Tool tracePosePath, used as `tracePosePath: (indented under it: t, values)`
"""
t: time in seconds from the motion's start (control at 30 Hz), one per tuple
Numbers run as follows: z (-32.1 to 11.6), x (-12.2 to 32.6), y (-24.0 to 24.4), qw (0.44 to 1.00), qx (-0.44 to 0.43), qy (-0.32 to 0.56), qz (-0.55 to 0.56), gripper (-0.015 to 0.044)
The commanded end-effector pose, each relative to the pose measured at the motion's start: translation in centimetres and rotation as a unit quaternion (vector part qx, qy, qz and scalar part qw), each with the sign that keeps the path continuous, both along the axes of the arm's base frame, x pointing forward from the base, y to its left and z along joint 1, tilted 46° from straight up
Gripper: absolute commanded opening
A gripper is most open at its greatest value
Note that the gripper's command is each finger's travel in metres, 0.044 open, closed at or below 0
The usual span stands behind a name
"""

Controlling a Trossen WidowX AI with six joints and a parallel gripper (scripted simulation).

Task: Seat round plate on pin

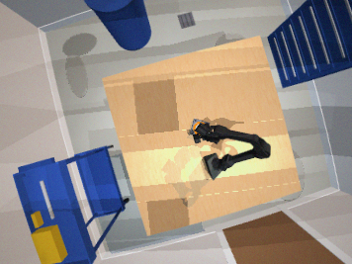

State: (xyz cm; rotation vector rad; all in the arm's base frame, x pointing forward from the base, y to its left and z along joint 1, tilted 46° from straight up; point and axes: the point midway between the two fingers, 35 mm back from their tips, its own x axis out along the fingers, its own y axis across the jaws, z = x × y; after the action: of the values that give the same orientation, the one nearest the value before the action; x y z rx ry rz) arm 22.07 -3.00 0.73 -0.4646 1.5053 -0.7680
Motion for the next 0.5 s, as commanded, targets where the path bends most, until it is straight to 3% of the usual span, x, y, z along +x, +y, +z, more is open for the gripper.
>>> tracePosePath:
  t: [0.0,0.47]
  values:
    - [0.53,0.09,-0.69,1.0,-0.004,0.003,0.0,0.0]
    - [1.25,0.82,-1.38,1.0,-0.004,0.003,0.0,0.0]
